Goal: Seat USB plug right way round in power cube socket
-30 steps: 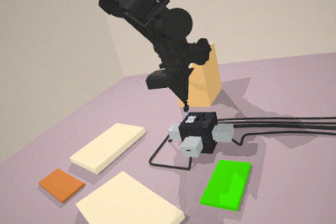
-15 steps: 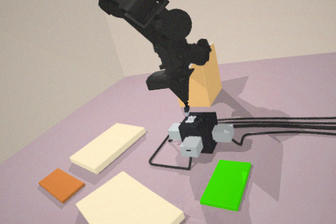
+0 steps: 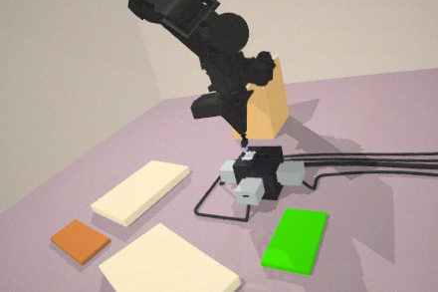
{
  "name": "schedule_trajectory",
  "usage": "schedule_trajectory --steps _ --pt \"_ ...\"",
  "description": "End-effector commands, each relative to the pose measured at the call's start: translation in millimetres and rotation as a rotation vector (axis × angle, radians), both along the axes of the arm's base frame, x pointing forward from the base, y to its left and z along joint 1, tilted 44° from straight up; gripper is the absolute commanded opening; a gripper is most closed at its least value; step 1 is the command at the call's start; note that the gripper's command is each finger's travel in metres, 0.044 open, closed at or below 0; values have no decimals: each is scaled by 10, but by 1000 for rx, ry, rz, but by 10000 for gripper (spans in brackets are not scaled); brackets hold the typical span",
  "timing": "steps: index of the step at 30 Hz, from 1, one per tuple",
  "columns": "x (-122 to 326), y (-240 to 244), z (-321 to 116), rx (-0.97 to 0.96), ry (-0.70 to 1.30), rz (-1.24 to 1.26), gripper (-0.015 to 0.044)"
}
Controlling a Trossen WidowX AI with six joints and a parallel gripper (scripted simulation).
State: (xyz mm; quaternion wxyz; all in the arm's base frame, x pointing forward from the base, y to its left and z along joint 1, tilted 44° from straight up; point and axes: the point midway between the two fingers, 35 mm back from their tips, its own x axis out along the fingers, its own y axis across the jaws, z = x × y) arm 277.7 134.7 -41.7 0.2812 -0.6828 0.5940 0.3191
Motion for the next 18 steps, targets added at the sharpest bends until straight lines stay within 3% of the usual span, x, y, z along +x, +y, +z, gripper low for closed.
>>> schedule_trajectory --steps 1,18 --pt "-15 -7 -11 4 6 0 0" --pt "-15 -16 -31 17 6 -2 0"
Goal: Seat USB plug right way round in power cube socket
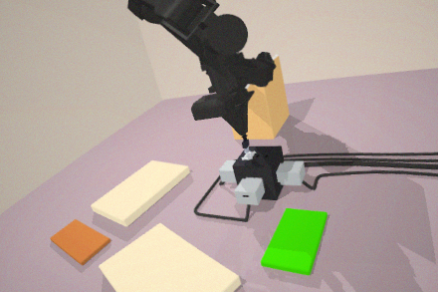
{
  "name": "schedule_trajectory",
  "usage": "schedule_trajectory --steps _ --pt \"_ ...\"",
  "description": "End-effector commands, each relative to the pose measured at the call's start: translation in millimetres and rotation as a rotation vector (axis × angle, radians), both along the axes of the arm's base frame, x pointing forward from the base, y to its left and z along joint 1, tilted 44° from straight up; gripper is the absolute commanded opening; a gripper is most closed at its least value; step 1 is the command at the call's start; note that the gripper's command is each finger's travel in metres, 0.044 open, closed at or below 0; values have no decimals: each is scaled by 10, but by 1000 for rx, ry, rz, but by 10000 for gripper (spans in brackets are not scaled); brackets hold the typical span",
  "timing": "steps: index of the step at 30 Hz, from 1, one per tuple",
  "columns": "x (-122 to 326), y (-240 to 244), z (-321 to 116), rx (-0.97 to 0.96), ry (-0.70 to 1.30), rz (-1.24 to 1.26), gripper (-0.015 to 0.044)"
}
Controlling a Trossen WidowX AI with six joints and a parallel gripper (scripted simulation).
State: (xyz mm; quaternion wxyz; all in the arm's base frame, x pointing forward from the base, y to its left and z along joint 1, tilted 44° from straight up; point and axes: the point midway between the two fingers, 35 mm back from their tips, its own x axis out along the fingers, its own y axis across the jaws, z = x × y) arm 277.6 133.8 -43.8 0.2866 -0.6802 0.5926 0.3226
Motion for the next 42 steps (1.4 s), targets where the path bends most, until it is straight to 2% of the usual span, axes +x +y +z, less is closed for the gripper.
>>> schedule_trajectory --steps 1,42 --pt "-15 -7 -11 4 6 0 0" --pt "-11 -39 -50 11 6 -1 0"
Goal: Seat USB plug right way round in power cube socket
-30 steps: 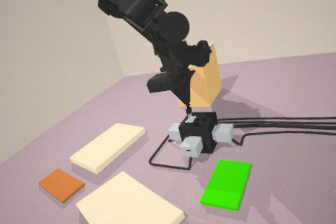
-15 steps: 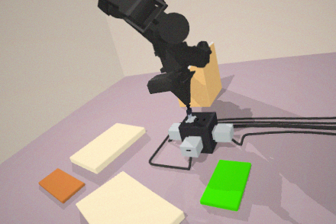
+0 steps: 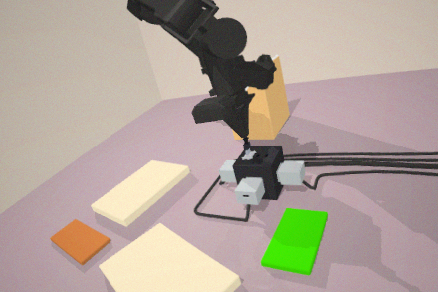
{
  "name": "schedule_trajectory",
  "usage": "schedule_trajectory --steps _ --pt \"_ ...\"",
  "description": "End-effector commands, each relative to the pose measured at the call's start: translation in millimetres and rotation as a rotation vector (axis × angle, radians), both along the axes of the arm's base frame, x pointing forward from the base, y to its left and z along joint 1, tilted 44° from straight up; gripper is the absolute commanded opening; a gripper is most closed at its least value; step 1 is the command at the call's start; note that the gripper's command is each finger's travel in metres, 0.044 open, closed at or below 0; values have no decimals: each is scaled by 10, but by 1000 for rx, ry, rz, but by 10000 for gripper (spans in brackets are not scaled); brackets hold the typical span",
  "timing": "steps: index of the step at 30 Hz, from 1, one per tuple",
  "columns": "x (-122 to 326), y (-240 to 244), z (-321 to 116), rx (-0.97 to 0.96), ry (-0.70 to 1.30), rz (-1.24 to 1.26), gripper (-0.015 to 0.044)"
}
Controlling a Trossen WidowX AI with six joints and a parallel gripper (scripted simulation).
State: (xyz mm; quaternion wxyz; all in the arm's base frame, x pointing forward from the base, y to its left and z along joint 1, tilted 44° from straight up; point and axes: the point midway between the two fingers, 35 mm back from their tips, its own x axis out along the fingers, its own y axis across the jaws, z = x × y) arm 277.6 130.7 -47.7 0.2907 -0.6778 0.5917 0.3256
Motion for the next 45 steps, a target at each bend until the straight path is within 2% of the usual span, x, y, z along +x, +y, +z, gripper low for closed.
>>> schedule_trajectory --steps 1,45 --pt "-11 -9 -12 0 6 2 0" --pt "-6 -45 -51 -1 6 2 0"
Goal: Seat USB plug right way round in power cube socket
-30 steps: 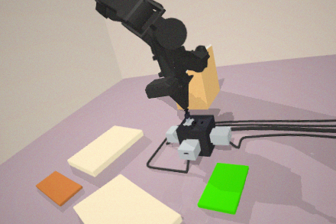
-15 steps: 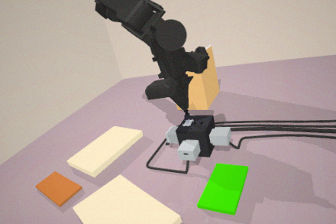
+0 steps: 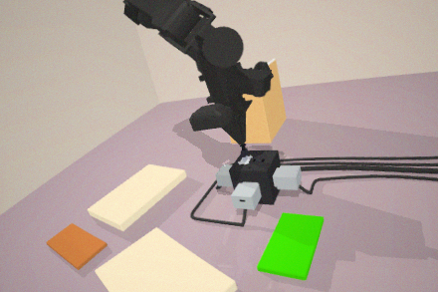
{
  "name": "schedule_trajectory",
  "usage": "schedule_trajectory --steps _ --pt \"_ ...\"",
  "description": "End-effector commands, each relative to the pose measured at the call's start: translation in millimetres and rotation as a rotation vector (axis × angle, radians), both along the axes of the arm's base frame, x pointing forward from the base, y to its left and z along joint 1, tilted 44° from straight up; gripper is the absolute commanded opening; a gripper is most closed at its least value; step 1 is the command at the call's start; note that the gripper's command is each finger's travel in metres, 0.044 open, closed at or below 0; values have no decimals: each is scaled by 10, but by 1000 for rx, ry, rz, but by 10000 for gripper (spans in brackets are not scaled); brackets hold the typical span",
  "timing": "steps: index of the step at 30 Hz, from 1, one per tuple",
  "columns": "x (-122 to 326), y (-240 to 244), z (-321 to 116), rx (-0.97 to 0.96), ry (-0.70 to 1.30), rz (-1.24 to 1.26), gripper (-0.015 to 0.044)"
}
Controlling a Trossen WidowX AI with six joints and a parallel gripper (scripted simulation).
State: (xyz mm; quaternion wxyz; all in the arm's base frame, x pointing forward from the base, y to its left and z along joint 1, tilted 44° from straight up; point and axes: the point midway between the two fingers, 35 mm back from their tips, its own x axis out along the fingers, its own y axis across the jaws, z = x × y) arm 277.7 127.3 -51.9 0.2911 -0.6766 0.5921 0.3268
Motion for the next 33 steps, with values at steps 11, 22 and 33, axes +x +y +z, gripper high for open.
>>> schedule_trajectory --steps 11,22,33 --pt "-6 -20 -18 -3 3 3 0" --pt "-4 -29 -28 -3 3 3 0" --pt "-3 -38 -37 -3 3 3 0"
